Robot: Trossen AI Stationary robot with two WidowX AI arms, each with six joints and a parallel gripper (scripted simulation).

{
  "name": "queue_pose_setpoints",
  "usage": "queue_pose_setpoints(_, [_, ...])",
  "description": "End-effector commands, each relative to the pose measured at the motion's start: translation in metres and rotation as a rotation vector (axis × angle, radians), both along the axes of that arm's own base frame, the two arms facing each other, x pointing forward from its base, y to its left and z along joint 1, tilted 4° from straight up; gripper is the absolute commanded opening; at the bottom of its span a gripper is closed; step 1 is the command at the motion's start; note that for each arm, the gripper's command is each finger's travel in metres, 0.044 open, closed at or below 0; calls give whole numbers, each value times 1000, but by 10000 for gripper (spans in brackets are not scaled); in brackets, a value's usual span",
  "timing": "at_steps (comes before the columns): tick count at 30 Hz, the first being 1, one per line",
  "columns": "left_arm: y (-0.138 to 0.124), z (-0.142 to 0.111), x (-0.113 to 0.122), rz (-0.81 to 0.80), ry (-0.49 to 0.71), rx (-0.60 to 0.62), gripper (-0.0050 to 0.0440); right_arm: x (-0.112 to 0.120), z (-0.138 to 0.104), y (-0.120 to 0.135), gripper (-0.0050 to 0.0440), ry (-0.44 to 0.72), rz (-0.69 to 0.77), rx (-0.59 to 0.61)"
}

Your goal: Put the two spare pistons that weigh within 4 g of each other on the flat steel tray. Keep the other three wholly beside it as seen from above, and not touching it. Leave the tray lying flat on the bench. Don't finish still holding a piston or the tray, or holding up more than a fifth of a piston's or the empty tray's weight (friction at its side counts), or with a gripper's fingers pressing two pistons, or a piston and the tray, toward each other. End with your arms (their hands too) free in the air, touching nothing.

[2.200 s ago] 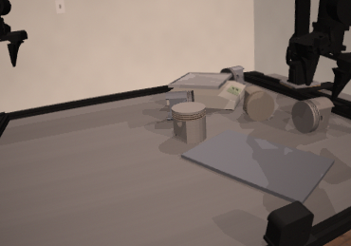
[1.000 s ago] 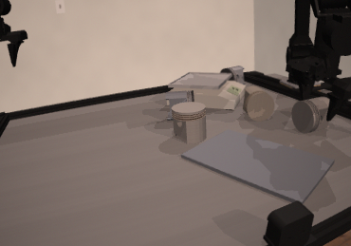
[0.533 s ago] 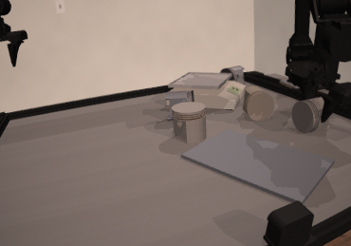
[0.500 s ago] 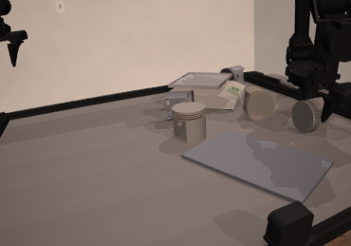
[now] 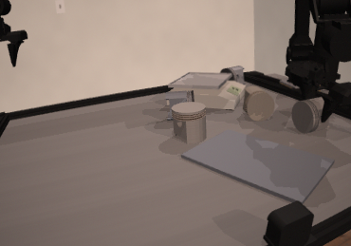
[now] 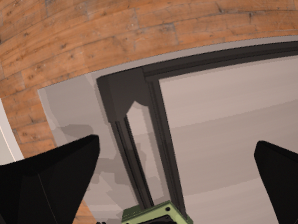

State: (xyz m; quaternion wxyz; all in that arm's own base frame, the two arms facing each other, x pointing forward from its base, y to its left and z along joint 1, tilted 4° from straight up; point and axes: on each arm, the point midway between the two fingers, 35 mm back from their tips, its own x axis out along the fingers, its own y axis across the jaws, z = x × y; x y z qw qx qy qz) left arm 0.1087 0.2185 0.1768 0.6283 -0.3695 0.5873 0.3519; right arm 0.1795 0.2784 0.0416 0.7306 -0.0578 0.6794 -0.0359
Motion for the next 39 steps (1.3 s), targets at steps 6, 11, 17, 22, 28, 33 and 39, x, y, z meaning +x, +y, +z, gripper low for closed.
queue_pose_setpoints(6, [0, 0, 0, -1, -2, -2, 440, -1, -4, -3, 158, 4, 2, -15])
queue_pose_setpoints(11, [0, 0, 0, -1, -2, -2, 440, -1, 4, -3, 158, 4, 2, -15])
queue_pose_setpoints(17, [0, 0, 0, -1, -2, -2, 440, -2, 14, -2, 158, 4, 2, -15])
queue_pose_setpoints(22, [0, 0, 0, -1, -2, -2, 440, -2, 19, -2, 158, 4, 2, -15])
queue_pose_setpoints(28, [0, 0, 0, -1, -2, -2, 440, -3, 29, -2, 158, 4, 2, -15])
queue_pose_setpoints(33, [0, 0, 0, -1, -2, -2, 440, -3, 37, -2, 158, 4, 2, -15])
queue_pose_setpoints(39, [0, 0, 0, -1, -2, -2, 440, -4, 44, -2, 158, 4, 2, -15])
